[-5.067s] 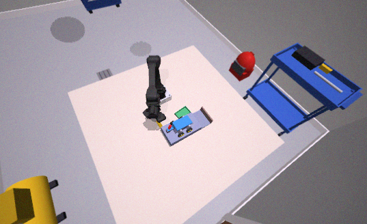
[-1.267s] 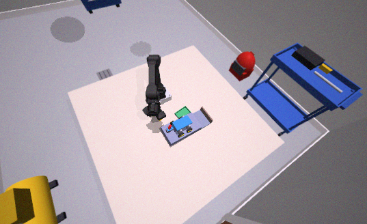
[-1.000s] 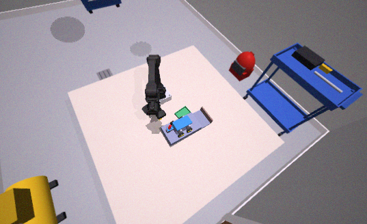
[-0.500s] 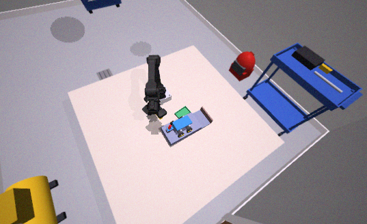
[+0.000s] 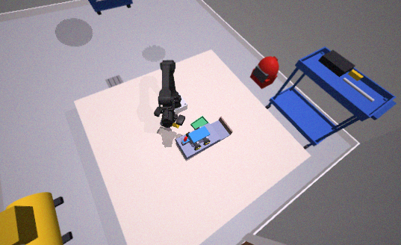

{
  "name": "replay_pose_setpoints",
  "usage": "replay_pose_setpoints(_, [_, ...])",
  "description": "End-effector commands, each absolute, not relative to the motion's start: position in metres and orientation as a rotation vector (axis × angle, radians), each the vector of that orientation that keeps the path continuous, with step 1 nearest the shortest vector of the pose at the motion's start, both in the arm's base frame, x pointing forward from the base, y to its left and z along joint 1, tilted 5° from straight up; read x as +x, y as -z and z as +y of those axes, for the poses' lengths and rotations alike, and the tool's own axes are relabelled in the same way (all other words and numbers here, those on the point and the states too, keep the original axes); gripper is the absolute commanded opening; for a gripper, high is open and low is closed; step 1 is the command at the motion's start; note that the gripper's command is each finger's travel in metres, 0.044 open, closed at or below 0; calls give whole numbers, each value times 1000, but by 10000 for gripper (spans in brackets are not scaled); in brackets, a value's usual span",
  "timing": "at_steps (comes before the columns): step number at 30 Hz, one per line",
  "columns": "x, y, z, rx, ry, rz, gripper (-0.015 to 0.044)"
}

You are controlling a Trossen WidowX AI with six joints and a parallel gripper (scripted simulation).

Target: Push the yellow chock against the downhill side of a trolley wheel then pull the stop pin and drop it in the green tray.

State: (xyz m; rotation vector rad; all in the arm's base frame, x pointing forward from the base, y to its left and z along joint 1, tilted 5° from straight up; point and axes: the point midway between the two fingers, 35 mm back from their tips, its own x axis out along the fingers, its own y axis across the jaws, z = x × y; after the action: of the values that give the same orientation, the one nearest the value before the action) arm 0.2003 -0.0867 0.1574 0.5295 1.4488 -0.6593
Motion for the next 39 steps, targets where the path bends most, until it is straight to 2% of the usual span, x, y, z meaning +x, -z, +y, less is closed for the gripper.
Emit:
replay_pose_setpoints(1, [201, -158, -87, 416, 547, 1480, 0])
replay_pose_setpoints(39, [201, -158, -87, -521, -382, 1538, 0])
